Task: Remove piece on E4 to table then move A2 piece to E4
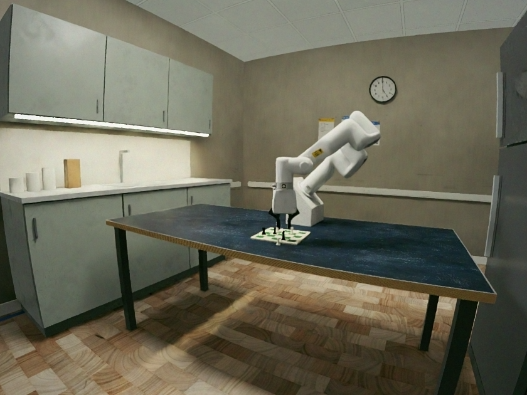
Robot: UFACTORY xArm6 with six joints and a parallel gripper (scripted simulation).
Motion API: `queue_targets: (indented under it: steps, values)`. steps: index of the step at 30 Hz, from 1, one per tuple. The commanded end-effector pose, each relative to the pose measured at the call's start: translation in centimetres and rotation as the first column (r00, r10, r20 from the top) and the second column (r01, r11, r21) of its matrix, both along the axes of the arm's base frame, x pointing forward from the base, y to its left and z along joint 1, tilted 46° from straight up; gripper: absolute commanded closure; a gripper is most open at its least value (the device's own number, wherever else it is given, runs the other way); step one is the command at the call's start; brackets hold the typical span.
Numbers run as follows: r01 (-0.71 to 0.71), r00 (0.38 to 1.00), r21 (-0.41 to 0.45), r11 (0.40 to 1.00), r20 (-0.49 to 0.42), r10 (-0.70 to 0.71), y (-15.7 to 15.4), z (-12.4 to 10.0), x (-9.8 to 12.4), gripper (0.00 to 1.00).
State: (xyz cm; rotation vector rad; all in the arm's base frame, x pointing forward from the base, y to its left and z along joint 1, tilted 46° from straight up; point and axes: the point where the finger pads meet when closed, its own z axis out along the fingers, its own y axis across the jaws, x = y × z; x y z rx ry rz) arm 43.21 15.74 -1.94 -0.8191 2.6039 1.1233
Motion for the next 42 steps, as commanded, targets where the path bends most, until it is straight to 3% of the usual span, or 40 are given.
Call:
queue_targets:
  steps: [1, 24, 42]
  values:
    - [0.002, 1.000, 0.000, 1.000, 0.003, -0.002, -0.1, 0.1, 0.1, 0.61]
    - [0.002, 1.000, 0.000, 1.000, 0.003, -0.002, 2.3, -2.2, 0.0, 0.61]
    - [0.002, 1.000, 0.000, 1.000, 0.003, -0.002, 2.6, -2.5, 0.0, 0.61]
